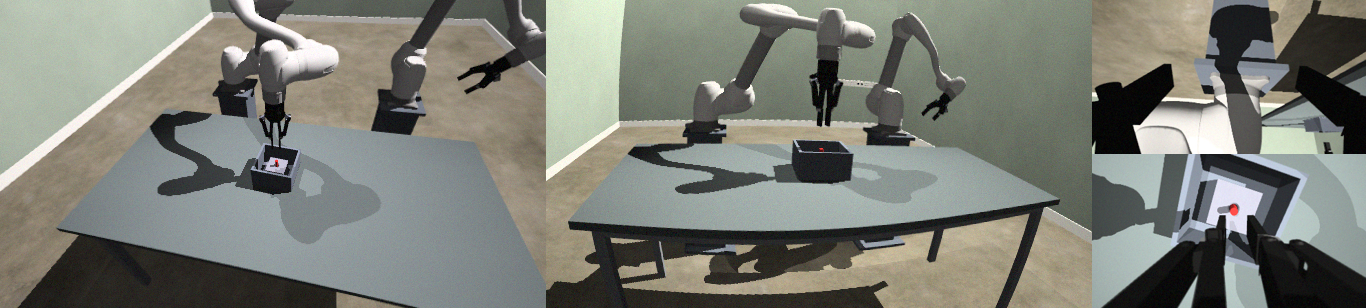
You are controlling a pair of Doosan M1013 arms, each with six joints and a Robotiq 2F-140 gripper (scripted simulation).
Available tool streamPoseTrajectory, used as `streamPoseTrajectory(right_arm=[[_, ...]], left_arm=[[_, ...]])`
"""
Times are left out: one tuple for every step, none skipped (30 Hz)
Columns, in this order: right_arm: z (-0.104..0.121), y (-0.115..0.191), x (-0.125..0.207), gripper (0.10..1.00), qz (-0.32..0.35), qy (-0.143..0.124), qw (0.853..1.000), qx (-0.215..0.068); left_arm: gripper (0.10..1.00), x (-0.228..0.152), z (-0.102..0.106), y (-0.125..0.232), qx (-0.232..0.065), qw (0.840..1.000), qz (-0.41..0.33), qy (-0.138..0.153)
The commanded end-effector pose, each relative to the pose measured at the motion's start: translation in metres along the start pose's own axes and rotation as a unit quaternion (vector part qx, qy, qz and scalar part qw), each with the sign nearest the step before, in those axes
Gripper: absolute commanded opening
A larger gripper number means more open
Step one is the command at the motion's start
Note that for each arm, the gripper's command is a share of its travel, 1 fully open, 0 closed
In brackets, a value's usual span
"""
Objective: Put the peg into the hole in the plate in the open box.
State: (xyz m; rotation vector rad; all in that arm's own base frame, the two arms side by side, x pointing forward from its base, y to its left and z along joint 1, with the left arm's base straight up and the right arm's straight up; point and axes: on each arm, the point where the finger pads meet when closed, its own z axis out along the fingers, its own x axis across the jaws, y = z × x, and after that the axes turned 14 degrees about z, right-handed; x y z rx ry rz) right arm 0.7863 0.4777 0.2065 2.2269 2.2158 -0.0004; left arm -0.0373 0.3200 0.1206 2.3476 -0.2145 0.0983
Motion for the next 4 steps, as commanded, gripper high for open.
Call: streamPoseTrajectory(right_arm=[[-0.0017, 0.0002, 0.0002, 0.249, 0.000, 0.001, 1.000, -0.001], [-0.0017, 0.0002, 0.0002, 0.249, 0.000, 0.001, 1.000, -0.001], [-0.0017, 0.0002, 0.0002, 0.249, 0.000, 0.001, 1.000, -0.001], [-0.0017, 0.0002, 0.0002, 0.249, 0.000, 0.001, 1.000, -0.001]], left_arm=[[1.000, -0.0001, -0.0005, 0.0001, 0.000, 1.000, 0.000, 0.000], [1.000, -0.0001, -0.0005, 0.0001, 0.000, 1.000, 0.000, 0.000], [1.000, -0.0001, -0.0005, 0.0001, 0.000, 1.000, 0.000, 0.000], [1.000, -0.0001, -0.0005, 0.0001, 0.000, 1.000, 0.000, 0.000]])
